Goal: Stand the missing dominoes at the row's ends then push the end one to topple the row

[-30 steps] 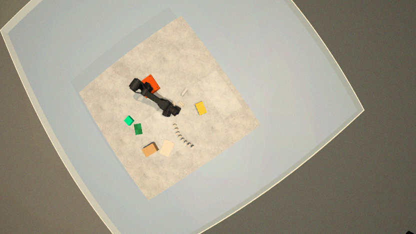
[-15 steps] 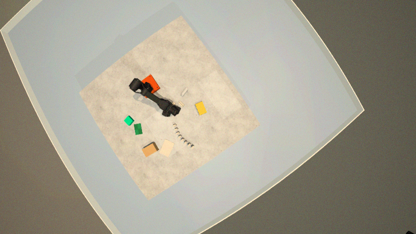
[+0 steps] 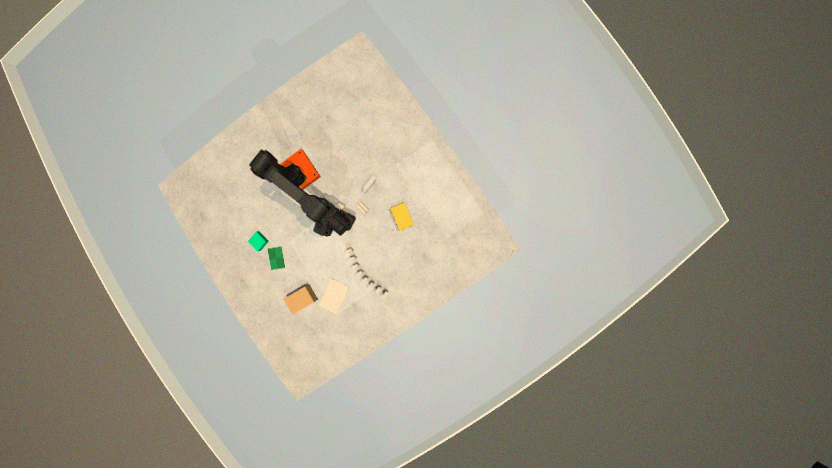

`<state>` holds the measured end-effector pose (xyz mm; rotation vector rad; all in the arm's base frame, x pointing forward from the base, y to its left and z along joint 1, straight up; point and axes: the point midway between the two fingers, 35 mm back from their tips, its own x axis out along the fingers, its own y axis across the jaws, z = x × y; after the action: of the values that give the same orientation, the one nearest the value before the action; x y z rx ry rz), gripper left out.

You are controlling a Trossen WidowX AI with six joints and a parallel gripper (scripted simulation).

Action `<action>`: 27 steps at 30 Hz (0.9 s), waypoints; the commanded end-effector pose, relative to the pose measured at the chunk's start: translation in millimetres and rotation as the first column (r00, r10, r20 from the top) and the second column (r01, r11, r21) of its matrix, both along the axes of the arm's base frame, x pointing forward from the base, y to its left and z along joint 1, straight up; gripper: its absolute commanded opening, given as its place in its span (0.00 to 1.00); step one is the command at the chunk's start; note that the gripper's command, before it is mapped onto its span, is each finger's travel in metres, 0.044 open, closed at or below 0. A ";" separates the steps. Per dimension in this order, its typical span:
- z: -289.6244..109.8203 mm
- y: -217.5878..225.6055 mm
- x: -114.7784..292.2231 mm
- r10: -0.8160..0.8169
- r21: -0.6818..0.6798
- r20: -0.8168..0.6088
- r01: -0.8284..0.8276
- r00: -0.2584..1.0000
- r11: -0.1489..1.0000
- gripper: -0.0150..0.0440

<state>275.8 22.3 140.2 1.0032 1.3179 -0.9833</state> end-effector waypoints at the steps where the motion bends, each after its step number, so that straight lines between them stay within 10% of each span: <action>1: 27.8 -1.7 -3.6 0.005 0.003 0.000 -0.005 1.000 1.000 0.44; 27: 27.6 -180.1 -47.5 -0.178 -0.009 -0.002 0.178 0.984 0.984 0.44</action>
<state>232.4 -151.6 167.9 1.1308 1.2367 -1.1248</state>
